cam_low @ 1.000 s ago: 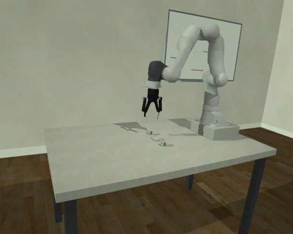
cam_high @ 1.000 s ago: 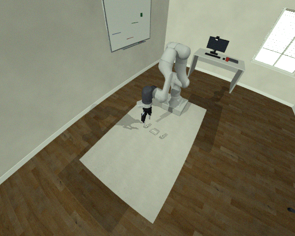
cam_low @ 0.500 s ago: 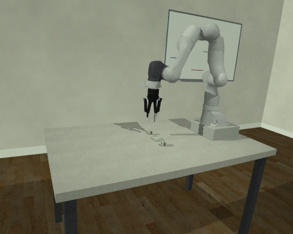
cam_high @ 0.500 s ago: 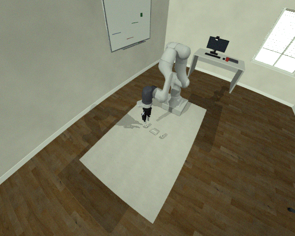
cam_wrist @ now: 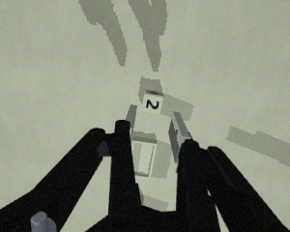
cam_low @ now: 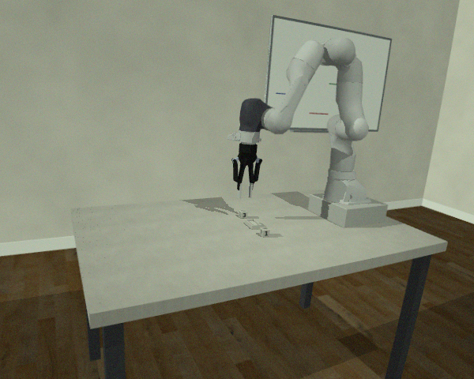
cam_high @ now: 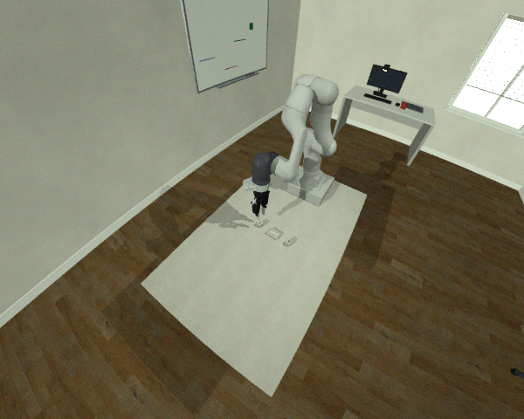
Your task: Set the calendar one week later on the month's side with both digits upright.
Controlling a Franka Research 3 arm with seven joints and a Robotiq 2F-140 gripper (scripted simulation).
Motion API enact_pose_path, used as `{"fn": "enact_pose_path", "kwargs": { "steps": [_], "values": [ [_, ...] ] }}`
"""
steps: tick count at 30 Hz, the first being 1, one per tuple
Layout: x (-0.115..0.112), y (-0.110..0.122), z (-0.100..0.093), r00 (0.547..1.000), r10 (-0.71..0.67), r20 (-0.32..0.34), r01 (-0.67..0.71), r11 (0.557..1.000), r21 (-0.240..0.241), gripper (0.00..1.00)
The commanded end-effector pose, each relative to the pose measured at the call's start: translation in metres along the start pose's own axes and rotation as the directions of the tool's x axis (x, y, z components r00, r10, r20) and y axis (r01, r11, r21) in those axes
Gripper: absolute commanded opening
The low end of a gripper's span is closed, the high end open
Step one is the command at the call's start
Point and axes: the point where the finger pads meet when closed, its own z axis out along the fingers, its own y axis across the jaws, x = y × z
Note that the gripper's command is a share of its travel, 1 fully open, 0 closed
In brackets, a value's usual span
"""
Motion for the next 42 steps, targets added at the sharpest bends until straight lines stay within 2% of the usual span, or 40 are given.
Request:
{"fn": "enact_pose_path", "kwargs": {
  "steps": [1,14,42],
  "values": [
    [0.000,0.000,0.000,1.000,0.004,-0.001,-0.004,1.000,0.001,0.28],
    [0.000,0.000,0.007,1.000,0.004,-0.002,-0.004,1.000,0.000,0.28],
    [0.000,0.000,0.044,1.000,0.004,-0.002,-0.004,1.000,0.000,0.28]
  ]
}}
